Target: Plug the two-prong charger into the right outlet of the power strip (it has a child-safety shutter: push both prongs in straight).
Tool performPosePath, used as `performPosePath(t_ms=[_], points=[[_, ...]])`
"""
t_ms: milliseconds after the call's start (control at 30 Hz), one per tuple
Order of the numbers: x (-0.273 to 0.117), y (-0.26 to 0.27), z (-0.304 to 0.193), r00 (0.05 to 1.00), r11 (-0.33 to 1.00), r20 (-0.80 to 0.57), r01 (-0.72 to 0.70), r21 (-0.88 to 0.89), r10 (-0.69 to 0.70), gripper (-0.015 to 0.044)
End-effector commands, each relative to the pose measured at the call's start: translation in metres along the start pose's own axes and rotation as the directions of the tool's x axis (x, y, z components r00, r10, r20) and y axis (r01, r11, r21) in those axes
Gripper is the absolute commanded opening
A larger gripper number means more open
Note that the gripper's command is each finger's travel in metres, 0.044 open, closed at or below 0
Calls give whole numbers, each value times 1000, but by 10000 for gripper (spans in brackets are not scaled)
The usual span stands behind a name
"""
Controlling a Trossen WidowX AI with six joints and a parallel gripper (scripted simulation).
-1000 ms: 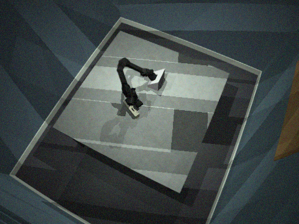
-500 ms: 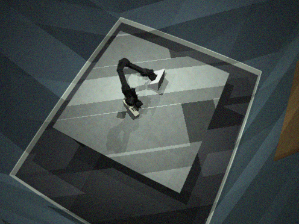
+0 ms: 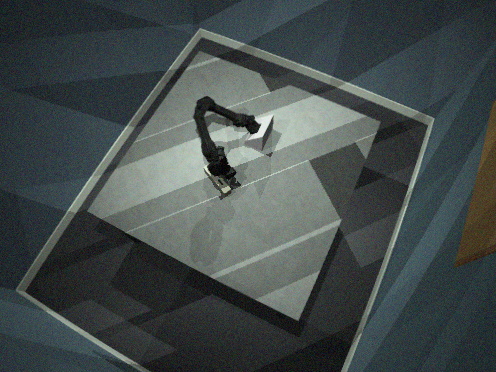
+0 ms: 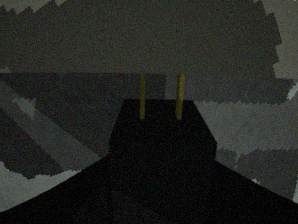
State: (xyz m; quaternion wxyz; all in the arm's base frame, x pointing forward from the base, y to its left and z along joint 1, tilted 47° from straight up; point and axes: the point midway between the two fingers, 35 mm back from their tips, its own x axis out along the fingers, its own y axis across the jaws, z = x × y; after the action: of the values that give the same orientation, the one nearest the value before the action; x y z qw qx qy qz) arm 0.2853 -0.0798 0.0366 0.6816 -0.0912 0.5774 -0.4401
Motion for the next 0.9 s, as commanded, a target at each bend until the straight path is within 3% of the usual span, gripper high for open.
performPosePath(t_ms=[0,867], points=[[-1,0,2,1000,1000,4,2,-3,-2,0],[-1,0,5,1000,1000,4,2,-3,-2,0]])
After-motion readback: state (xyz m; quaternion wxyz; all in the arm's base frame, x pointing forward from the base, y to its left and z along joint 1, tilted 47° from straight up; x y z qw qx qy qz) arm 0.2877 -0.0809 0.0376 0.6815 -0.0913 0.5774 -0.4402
